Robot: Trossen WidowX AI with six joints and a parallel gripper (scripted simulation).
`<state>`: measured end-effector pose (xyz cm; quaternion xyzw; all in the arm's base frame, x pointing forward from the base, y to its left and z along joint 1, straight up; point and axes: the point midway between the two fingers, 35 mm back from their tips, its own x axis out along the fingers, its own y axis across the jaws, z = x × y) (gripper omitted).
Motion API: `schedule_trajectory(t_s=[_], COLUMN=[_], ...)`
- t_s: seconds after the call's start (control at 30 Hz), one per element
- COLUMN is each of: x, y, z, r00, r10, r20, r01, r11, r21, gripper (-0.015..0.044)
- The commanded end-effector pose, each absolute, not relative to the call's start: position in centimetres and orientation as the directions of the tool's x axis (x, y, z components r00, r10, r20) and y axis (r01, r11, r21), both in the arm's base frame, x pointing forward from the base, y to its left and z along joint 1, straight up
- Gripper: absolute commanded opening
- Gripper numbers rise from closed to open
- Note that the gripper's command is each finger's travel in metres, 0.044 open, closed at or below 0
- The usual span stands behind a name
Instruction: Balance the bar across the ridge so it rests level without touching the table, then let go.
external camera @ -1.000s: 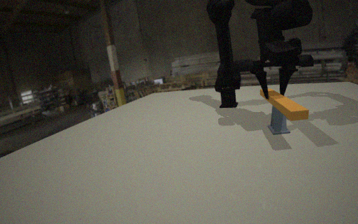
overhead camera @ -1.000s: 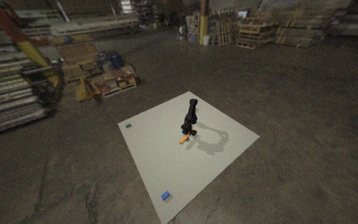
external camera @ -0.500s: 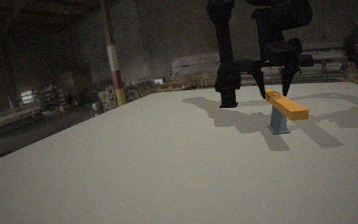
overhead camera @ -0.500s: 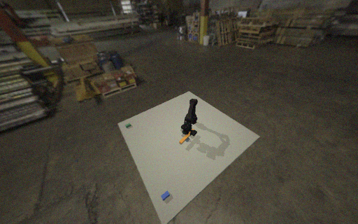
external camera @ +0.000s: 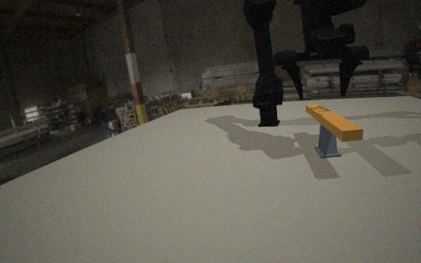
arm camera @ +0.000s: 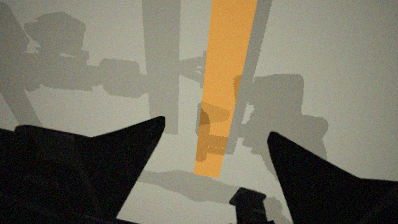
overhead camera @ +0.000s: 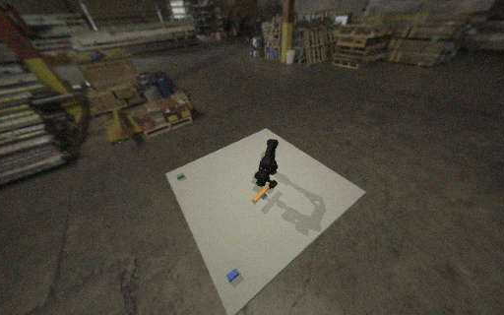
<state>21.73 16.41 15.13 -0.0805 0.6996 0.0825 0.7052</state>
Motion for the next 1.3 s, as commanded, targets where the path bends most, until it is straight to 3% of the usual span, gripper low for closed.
schedule_trajectory(t_s=[0.0,1.27], x=[21.7,21.4], y=[16.4,16.2], z=[19.8,21.4], r00=[0.019,0.019], r10=[0.014,0.014], r20=[-1.000,-1.000], r01=[-0.229,-0.229], r11=[0.973,0.973], r21=[0.009,0.009], gripper=[0.0440,0.0440])
